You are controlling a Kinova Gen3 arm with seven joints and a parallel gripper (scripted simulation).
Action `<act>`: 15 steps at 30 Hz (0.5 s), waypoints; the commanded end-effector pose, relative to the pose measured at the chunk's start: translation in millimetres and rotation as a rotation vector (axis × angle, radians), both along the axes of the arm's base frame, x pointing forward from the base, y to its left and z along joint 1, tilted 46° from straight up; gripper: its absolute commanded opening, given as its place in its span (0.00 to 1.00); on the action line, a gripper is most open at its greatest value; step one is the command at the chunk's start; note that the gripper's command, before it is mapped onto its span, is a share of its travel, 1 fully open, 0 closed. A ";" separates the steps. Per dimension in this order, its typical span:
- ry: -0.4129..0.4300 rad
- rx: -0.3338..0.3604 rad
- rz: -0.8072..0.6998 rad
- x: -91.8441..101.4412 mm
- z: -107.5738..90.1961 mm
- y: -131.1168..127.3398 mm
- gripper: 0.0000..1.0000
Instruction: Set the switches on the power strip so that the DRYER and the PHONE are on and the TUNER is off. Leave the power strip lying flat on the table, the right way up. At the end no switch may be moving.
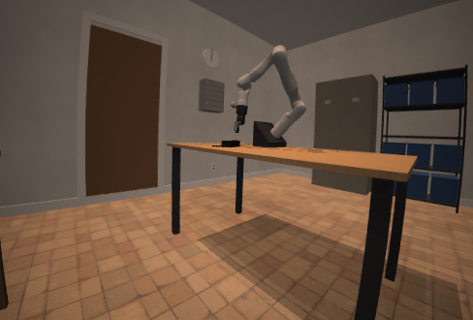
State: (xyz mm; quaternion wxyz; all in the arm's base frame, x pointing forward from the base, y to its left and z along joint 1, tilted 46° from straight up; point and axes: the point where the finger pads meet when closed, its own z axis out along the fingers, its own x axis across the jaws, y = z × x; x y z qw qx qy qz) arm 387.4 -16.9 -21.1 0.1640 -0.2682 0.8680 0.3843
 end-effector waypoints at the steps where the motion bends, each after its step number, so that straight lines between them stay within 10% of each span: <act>1: -0.001 -0.002 0.004 1.0 0.2 0.9 1.00; 15: 0.044 -0.018 -0.004 1.4 -3.9 3.1 1.00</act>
